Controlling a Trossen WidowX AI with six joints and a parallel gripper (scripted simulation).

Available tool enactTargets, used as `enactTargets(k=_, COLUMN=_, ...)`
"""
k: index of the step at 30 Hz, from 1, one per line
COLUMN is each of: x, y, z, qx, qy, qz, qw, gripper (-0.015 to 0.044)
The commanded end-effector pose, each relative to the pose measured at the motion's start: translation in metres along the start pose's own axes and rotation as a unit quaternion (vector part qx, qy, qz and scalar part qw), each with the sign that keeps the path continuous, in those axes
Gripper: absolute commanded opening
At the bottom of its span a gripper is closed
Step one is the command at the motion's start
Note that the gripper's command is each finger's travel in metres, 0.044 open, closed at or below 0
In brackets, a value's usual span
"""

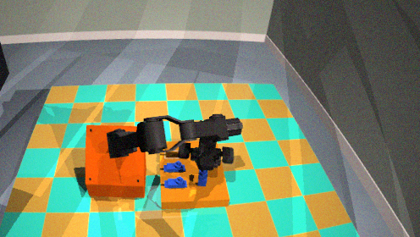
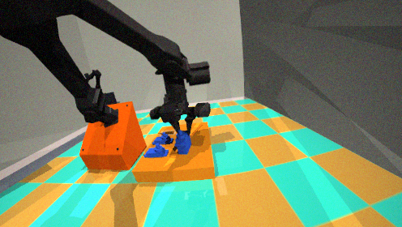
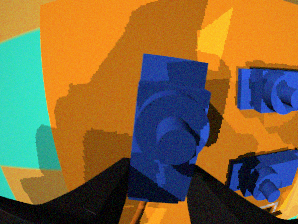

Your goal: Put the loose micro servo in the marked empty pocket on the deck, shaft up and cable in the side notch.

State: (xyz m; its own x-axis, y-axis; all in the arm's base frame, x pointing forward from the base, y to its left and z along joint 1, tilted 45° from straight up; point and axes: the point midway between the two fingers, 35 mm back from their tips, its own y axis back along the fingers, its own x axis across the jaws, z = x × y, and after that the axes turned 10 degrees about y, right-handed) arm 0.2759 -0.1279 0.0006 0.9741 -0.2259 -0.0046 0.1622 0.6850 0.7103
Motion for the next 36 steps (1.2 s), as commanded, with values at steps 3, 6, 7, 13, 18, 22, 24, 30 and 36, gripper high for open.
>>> enactTargets(k=3, x=-0.001, y=0.018, z=0.000, qx=-0.001, qy=0.001, qz=0.001, qw=1.000, gripper=0.0000)
enactTargets(k=6, x=-0.006, y=0.029, z=0.001, qx=-0.001, qy=0.002, qz=0.001, qw=1.000, gripper=0.0000)
enactTargets(k=7, x=-0.007, y=0.029, z=0.001, qx=-0.001, qy=0.002, qz=0.001, qw=1.000, gripper=0.0000)
enactTargets(k=13, x=-0.008, y=0.030, z=0.003, qx=-0.001, qy=0.002, qz=0.001, qw=1.000, gripper=0.0000)
enactTargets(k=18, x=-0.007, y=0.030, z=0.003, qx=-0.001, qy=0.002, qz=0.001, qw=1.000, gripper=0.0000)
enactTargets(k=22, x=-0.007, y=0.030, z=-0.003, qx=0.000, qy=0.002, qz=0.001, qw=1.000, gripper=0.0000)
enactTargets(k=24, x=-0.007, y=0.030, z=-0.011, qx=0.000, qy=0.002, qz=0.001, qw=1.000, gripper=0.0000)
enactTargets(k=30, x=-0.007, y=0.030, z=-0.044, qx=0.001, qy=0.001, qz=0.001, qw=1.000, gripper=0.0000)
enactTargets(k=36, x=-0.007, y=0.030, z=-0.078, qx=0.002, qy=0.001, qz=0.001, qw=1.000, gripper=0.0000)
